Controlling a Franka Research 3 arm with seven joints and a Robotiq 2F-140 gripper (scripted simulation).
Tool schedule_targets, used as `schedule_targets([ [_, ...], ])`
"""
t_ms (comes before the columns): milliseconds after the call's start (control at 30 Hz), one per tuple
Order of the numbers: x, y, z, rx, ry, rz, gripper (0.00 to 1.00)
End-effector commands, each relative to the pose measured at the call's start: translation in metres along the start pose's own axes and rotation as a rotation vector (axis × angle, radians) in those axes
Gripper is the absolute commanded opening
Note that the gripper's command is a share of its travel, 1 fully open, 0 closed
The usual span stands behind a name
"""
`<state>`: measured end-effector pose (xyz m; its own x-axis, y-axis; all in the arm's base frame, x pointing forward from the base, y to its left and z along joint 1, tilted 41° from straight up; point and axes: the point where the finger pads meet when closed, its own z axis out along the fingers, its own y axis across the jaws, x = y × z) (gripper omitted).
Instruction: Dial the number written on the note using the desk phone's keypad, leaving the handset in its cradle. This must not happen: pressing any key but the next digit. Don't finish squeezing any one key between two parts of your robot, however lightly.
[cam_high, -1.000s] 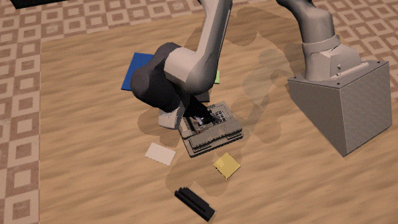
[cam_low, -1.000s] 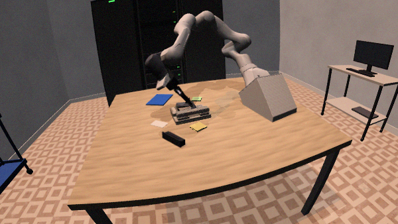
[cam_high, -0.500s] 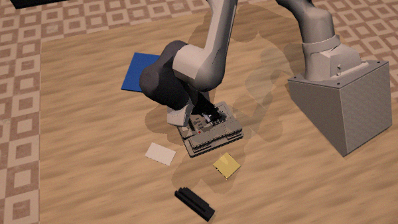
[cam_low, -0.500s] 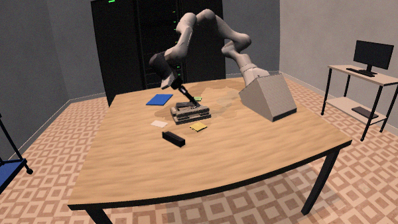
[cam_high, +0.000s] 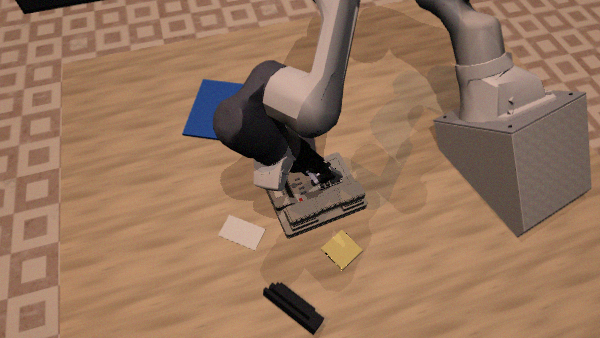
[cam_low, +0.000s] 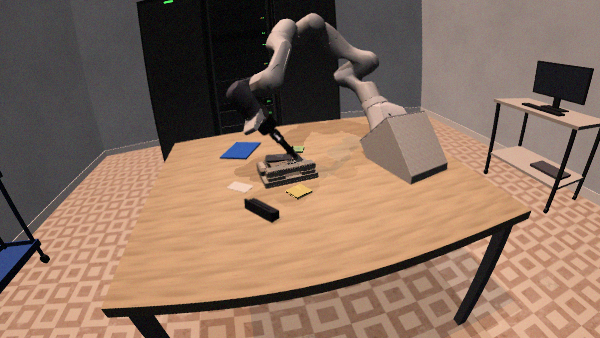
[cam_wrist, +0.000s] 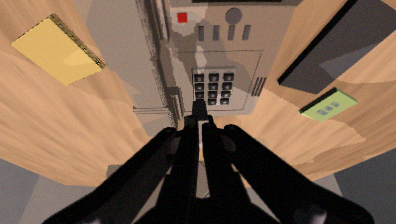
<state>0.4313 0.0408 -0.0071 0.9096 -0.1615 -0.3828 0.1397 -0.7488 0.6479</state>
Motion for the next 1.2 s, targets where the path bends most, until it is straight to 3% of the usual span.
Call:
schedule_targets([
  [0,0.0025,0.0009,0.002,-0.001,0.004,0.009,0.0],
  [1167,0.0061,0.0009,0.0071,-0.001,0.004,0.009,0.0],
])
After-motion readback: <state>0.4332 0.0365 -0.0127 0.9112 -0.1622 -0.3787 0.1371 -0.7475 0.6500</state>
